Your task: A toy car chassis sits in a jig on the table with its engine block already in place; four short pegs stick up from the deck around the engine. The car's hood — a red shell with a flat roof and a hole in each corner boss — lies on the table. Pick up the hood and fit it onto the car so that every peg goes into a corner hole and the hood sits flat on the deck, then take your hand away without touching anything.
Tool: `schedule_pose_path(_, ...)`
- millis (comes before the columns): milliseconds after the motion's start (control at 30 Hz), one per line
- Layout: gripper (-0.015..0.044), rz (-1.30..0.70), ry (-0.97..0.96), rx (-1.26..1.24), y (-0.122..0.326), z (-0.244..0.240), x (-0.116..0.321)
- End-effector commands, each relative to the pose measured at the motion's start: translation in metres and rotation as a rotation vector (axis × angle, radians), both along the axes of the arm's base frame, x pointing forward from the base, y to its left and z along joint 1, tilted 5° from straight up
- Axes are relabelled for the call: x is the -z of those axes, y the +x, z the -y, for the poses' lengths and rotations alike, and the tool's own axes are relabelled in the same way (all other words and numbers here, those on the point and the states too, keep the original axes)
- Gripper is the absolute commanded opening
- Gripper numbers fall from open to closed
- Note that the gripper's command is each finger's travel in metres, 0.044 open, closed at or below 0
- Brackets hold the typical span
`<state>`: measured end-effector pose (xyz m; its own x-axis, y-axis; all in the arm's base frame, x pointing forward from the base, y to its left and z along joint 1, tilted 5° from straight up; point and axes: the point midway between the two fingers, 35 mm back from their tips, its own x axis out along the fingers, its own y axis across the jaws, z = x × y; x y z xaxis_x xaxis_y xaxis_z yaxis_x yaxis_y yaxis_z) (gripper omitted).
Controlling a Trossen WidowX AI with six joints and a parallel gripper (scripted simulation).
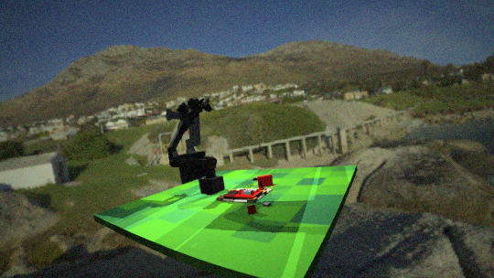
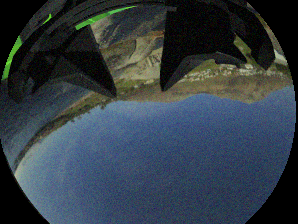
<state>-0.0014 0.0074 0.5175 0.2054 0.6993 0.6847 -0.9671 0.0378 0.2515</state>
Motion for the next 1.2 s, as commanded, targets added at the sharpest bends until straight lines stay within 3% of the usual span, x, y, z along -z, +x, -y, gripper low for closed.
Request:
schedule_pose_path(0, 0.0194, -0.001, -0.006, 0.004, 0.001, -0.002, 0.000)
schedule_pose_path(267, 0.0000, -0.040, -0.259, 0.172, 0.037, -0.076, 0.010)
schedule_pose_path(700, 0.0000, -0.161, -0.687, 0.415, 0.133, -0.166, 0.064)
schedule_pose_path(1167, 0.0000, -0.342, -1.152, 0.586, 0.251, -0.194, 0.162)
